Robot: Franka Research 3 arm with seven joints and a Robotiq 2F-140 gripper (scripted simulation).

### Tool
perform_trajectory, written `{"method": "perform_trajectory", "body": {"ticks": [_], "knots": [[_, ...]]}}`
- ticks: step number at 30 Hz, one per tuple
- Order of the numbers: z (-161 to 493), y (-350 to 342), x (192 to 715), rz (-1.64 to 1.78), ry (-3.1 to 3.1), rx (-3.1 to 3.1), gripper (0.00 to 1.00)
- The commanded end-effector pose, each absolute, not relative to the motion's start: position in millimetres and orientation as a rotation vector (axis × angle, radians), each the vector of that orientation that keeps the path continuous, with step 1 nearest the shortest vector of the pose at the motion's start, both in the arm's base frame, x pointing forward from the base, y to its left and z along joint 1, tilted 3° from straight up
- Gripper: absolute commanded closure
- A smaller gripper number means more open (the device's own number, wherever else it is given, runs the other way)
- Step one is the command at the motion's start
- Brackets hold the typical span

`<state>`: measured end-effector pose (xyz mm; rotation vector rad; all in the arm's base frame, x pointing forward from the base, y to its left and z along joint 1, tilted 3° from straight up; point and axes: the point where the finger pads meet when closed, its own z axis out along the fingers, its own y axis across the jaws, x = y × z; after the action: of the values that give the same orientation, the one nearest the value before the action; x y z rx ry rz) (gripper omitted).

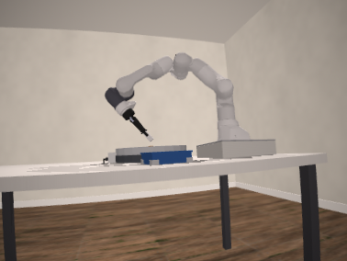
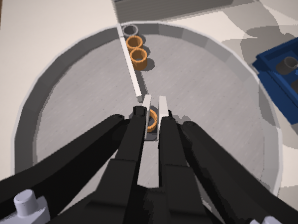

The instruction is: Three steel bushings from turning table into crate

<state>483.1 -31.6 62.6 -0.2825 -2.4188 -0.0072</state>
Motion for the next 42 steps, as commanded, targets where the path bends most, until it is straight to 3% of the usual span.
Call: {"method": "perform_trajectory", "body": {"ticks": [1, 6, 12, 14, 20, 42], "knots": [[63.7, -29.9, 483.2, -0.013, -2.418, -0.283, 0.94], [64.6, -31.4, 461.4, -0.014, -2.419, -0.282, 0.94], [64.9, -37.7, 373.0, -0.011, -2.416, -0.287, 0.94], [64.9, -37.7, 373.0, -0.011, -2.416, -0.287, 0.94], [66.0, -42.5, 299.5, -0.012, -2.417, -0.287, 0.94], [65.9, -42.8, 294.3, -0.012, -2.417, -0.288, 0.94]]}}
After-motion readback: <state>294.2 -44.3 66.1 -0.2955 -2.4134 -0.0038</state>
